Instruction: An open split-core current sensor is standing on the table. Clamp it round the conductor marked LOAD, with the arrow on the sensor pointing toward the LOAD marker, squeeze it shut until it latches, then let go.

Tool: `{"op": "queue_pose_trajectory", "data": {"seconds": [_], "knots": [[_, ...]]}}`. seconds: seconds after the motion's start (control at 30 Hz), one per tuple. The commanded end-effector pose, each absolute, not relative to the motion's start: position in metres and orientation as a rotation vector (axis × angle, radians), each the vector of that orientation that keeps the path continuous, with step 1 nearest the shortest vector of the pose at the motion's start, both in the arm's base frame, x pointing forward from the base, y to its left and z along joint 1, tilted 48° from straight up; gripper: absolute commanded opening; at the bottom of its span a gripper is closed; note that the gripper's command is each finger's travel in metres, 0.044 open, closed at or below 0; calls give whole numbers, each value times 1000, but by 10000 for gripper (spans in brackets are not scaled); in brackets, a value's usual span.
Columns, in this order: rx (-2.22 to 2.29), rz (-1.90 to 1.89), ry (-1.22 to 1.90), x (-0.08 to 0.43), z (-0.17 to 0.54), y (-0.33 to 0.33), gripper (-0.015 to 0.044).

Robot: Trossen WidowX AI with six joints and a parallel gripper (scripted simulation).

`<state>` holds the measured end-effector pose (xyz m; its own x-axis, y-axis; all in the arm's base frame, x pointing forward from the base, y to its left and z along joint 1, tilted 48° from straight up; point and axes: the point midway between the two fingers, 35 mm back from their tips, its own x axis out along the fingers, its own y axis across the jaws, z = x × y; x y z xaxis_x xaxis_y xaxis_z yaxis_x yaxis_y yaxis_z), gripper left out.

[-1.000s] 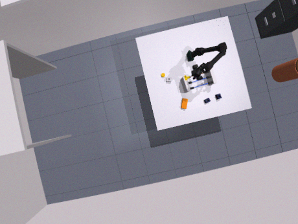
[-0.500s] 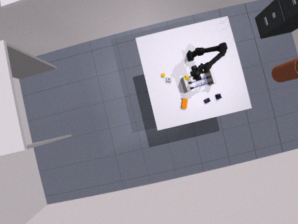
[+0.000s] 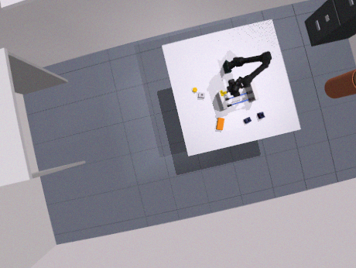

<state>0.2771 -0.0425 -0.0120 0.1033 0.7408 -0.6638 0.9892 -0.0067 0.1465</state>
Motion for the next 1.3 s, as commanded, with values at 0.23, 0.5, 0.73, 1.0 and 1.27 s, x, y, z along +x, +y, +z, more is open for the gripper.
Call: {"op": "queue_pose_trajectory", "data": {"seconds": [0.23,0.5,0.73,1.0,1.27], "knots": [[1799,-546,1690,277,-12,-43,281],[1799,-546,1690,277,-12,-43,228],[1815,-538,1671,277,-11,-43,122],[1895,-494,1567,277,-7,-48,0],[1873,-506,1597,276,-10,-46,0]]}}
